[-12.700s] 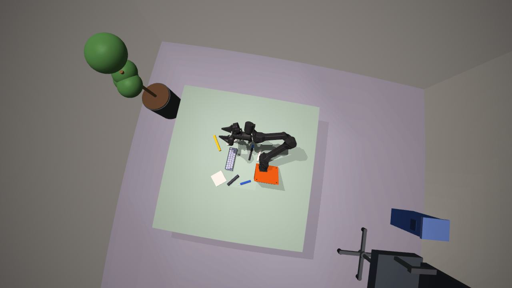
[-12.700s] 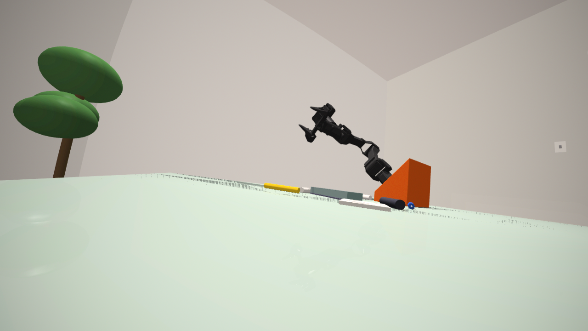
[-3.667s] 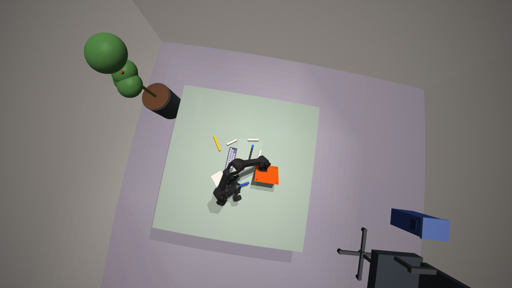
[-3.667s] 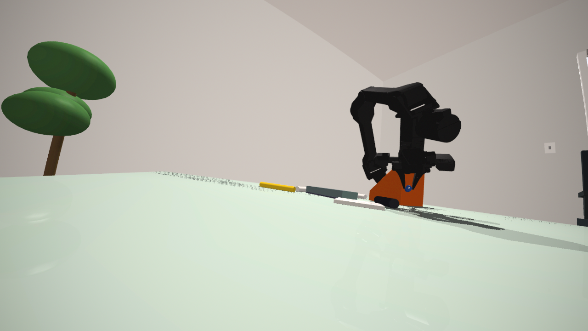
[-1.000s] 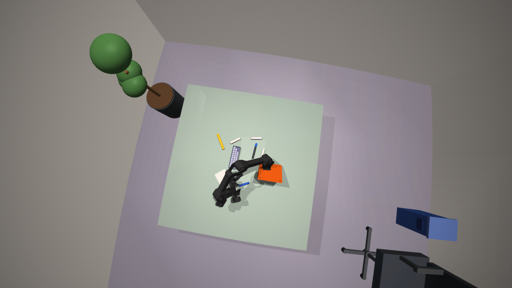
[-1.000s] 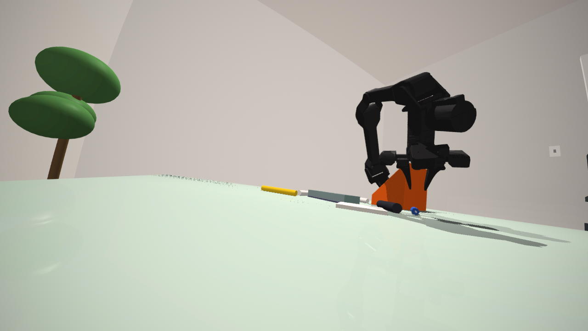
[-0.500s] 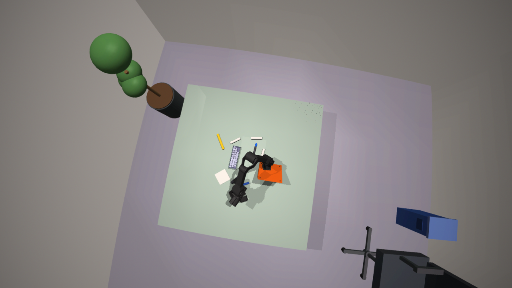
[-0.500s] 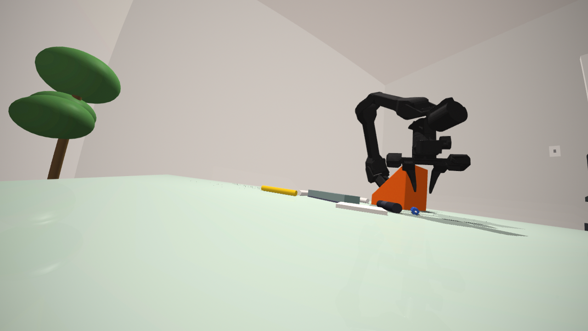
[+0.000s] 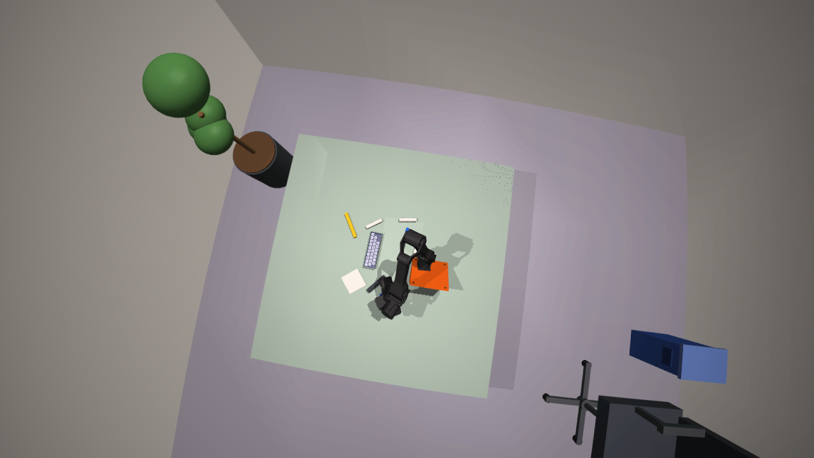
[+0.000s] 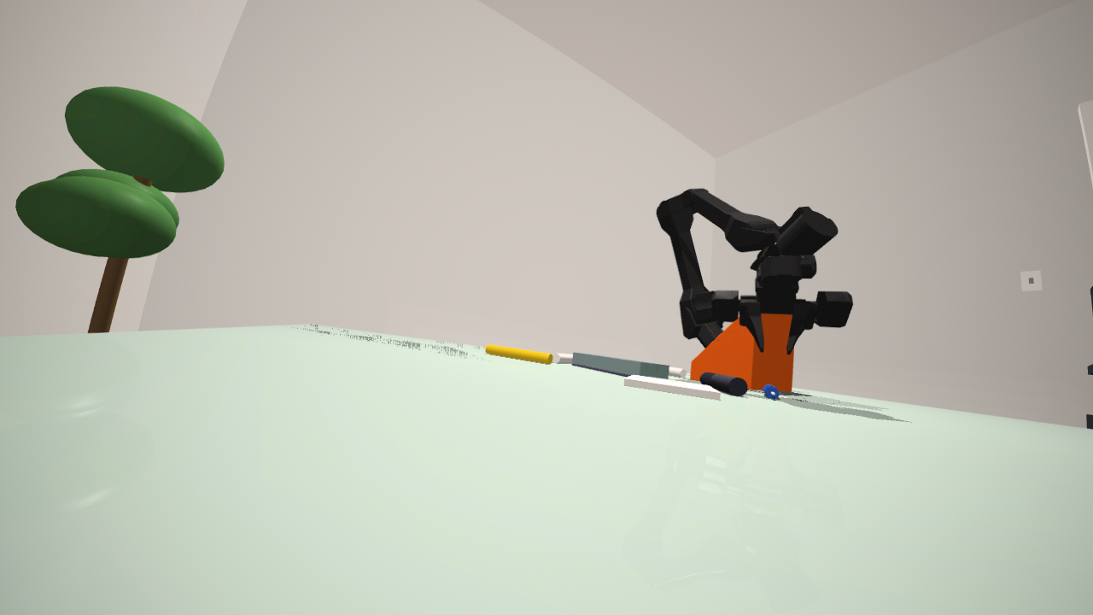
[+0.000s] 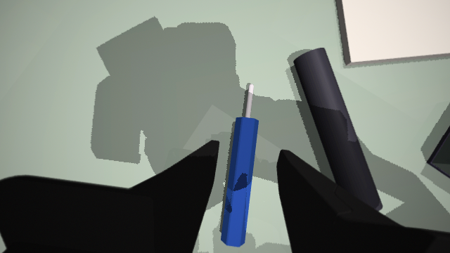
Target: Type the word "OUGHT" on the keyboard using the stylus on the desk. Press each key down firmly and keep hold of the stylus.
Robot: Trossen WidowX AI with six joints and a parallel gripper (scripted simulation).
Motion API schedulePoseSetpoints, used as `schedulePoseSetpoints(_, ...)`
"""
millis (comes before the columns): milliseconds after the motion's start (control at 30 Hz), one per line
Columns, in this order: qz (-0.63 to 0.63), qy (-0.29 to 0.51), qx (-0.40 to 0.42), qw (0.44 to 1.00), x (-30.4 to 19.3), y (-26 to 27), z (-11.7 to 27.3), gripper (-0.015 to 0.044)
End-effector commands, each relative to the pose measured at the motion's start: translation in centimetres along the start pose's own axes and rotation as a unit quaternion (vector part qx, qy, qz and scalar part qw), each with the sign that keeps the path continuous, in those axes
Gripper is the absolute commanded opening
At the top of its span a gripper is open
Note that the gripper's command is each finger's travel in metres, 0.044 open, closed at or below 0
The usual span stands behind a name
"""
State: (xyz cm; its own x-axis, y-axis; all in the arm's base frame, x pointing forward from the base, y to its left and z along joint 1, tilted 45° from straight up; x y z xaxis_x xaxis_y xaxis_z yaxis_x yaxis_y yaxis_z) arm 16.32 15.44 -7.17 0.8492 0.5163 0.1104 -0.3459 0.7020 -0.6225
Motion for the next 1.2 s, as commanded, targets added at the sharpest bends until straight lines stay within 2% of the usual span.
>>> schedulePoseSetpoints(0,0.003,-0.005,-0.002,1.000,-0.3,-0.1,-0.1,0.0150)
schedulePoseSetpoints(1167,0.003,-0.005,-0.002,1.000,-1.4,-0.2,-2.1,0.0150)
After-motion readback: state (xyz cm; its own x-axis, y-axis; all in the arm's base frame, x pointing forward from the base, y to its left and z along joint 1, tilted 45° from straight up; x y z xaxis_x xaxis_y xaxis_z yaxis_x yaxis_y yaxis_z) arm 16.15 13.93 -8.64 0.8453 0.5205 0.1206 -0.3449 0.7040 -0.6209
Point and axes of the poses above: the point midway between the two fingers, 35 mm back from their tips, its own z axis back along the fingers, its own y axis across the jaws, x = y × z, the point moved 5 cm from there along z, back along the fingers, and after that the axes turned 1 degree about -z, right-handed, at the moved point
